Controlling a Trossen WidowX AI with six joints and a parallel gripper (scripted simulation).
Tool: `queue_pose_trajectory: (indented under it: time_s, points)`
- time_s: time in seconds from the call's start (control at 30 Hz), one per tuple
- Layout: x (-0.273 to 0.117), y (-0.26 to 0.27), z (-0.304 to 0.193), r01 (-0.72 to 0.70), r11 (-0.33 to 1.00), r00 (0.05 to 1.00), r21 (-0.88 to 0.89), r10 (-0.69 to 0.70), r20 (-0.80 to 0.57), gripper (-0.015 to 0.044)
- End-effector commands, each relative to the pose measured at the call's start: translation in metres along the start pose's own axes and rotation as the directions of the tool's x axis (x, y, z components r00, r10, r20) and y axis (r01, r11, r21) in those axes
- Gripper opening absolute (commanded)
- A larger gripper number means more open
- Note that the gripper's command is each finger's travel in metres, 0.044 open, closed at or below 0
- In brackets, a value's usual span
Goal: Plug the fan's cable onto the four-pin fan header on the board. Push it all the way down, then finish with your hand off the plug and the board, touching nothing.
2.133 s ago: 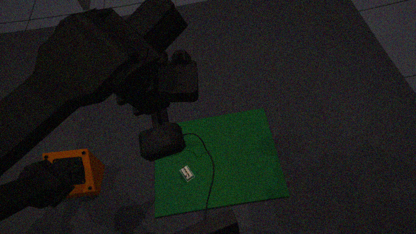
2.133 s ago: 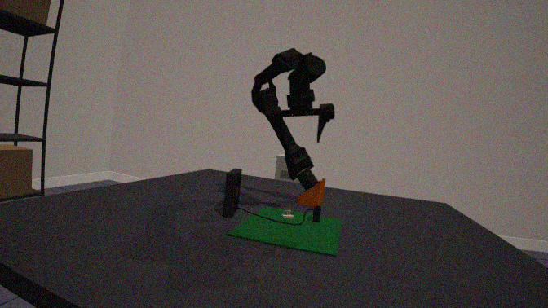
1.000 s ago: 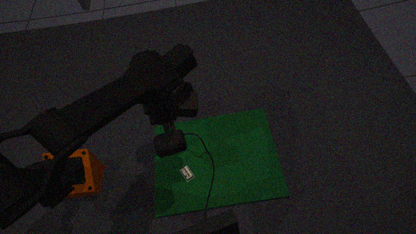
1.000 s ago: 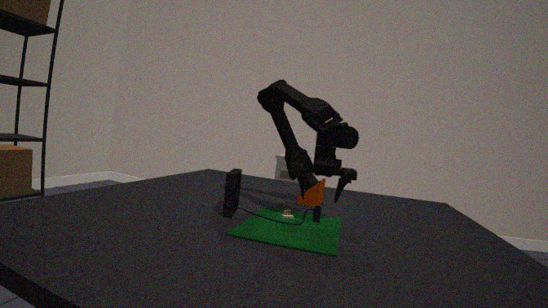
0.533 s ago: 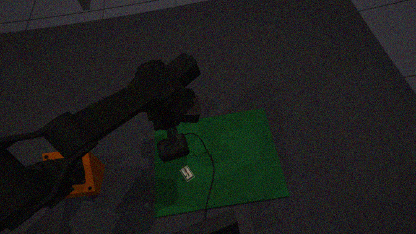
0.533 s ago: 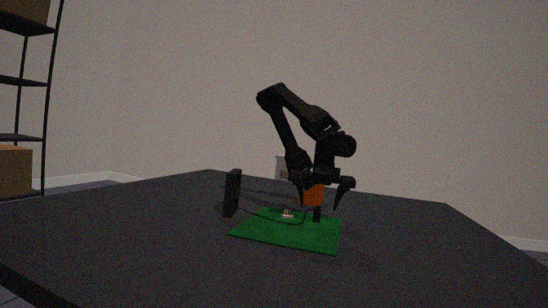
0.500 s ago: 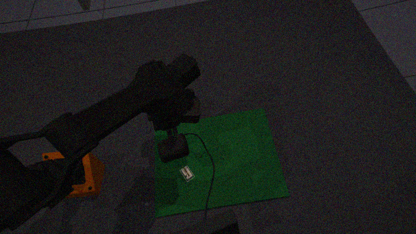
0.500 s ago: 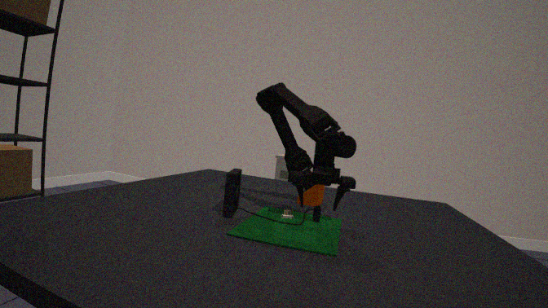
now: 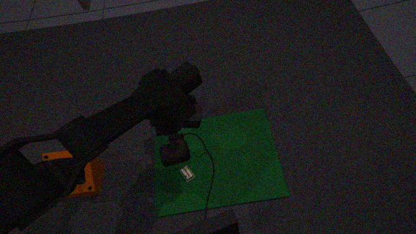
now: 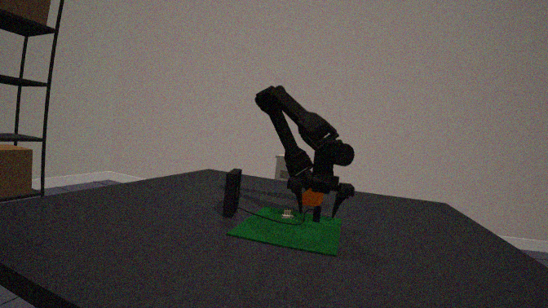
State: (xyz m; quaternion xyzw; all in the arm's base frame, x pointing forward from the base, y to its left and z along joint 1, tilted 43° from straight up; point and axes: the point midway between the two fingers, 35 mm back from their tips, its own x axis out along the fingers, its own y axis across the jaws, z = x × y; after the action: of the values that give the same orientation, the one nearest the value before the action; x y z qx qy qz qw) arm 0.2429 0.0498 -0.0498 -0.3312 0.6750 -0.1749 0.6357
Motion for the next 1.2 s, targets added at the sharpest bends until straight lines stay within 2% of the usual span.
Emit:
queue_pose_trajectory:
  time_s: [0.0,0.07,0.63,0.77,0.9,1.17]
  points:
    - [0.003,0.000,-0.002,0.007,1.000,1.000,-0.009,-0.007,-0.006,0.0440]
    - [0.003,0.000,-0.002,0.007,1.000,1.000,-0.009,-0.007,-0.006,0.0440]
    - [0.001,0.000,-0.001,0.001,1.000,1.000,-0.001,-0.001,-0.003,0.0000]
    - [-0.002,0.000,0.000,0.001,1.000,1.000,-0.002,-0.001,-0.003,0.0000]
    - [-0.046,0.001,0.000,0.004,1.000,1.000,-0.009,-0.004,-0.006,0.0000]
    - [-0.048,-0.002,0.001,0.004,0.999,1.000,0.042,-0.004,-0.006,0.0000]
